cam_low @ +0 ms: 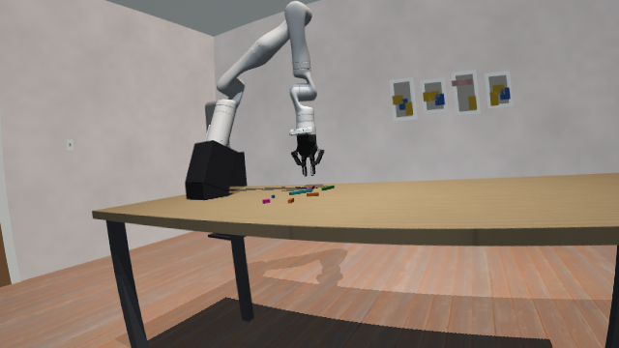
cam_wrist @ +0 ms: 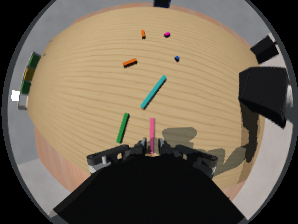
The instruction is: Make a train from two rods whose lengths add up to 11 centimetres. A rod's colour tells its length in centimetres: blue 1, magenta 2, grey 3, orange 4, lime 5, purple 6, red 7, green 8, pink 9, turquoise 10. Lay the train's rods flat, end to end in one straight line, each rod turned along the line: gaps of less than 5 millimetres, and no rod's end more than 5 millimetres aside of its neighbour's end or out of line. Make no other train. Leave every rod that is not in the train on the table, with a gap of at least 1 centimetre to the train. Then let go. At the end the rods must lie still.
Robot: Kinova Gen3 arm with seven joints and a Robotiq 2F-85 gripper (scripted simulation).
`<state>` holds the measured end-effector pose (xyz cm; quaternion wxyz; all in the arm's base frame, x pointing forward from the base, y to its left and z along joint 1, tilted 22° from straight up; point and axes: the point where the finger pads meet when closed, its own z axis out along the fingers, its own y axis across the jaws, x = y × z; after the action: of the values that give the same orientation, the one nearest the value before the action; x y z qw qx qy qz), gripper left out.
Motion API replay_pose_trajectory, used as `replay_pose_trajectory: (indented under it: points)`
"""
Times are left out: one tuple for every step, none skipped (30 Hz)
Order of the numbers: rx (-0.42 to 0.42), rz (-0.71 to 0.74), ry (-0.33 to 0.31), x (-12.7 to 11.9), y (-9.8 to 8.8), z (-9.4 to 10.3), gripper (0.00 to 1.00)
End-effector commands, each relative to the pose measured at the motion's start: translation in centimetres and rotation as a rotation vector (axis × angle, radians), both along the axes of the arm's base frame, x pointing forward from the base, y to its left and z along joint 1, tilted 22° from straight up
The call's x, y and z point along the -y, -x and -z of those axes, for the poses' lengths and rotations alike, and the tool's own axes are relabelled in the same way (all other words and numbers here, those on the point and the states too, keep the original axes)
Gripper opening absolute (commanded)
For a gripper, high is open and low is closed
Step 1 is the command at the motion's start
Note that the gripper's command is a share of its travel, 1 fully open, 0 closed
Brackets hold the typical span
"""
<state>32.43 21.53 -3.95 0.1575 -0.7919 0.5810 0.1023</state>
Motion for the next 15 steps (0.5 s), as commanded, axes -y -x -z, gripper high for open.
replay_pose_trajectory:
  points:
    - [-0.004,0.015,0.002,0.1,-0.2,0.8,0.24]
    - [-0.004,0.015,0.002,0.1,-0.2,0.8,0.24]
    - [-0.004,0.015,0.002,0.1,-0.2,0.8,0.24]
    - [-0.006,0.015,0.003,0.1,-0.1,0.9,0.24]
    - [-0.006,0.015,0.002,0.0,-0.1,1.1,0.24]
    - [-0.005,0.015,0.002,-0.1,-0.2,1.2,0.24]
    - [-0.004,0.015,0.002,-0.2,-0.2,1.4,0.24]
    - [-0.005,0.015,0.002,-0.2,-0.2,1.5,0.24]
    - [-0.005,0.015,0.002,-0.3,-0.2,1.7,0.24]
    - [-0.005,0.015,0.002,-0.3,-0.2,1.8,0.24]
    - [-0.005,0.015,0.002,-0.4,-0.2,2.0,0.24]
    - [-0.005,0.015,0.002,-0.5,-0.2,2.1,0.24]
    - [-0.005,0.015,0.002,-0.5,-0.2,2.2,0.24]
    - [-0.006,0.015,0.002,-0.6,-0.1,2.4,0.24]
    - [-0.006,0.015,0.002,-0.6,-0.1,2.5,0.24]
